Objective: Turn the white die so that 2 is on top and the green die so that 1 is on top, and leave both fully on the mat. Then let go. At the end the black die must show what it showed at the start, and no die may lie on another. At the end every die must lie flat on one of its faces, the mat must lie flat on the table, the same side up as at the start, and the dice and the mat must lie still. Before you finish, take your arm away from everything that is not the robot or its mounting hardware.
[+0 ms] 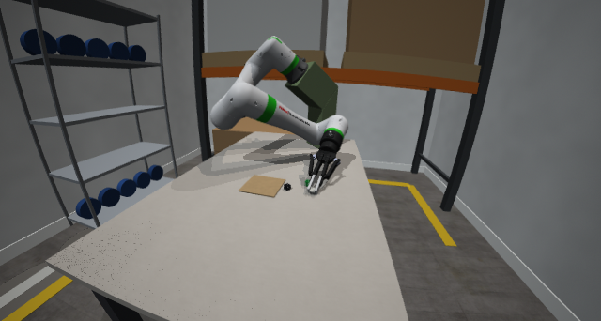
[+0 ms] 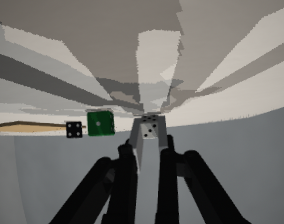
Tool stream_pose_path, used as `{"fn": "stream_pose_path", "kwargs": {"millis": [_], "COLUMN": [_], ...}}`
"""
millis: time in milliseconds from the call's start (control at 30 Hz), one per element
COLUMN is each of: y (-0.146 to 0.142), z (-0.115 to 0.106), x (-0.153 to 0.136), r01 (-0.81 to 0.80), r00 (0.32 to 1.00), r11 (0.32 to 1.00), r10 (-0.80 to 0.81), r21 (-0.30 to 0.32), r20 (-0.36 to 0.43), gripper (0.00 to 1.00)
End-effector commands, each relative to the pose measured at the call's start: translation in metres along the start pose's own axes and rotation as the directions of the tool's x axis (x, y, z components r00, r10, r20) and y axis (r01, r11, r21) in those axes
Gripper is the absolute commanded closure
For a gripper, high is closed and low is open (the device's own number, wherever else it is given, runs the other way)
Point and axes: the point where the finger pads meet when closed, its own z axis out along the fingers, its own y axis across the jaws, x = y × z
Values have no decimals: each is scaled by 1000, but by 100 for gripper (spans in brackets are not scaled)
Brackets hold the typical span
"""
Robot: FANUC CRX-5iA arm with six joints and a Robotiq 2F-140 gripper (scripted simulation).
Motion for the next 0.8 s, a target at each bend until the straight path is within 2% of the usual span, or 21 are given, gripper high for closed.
{"fn": "stream_pose_path", "kwargs": {"millis": [0, 100, 533, 767], "y": [0, 0, 0, 0], "z": [0, 0, 0, 0], "x": [0, 0, 0, 0], "r01": [0, 0, 0, 0], "r00": [1000, 1000, 1000, 1000], "r11": [1000, 1000, 1000, 1000], "r10": [0, 0, 0, 0], "r21": [0, 0, 0, 0], "r20": [0, 0, 0, 0], "gripper": [91, 91, 79, 79]}}
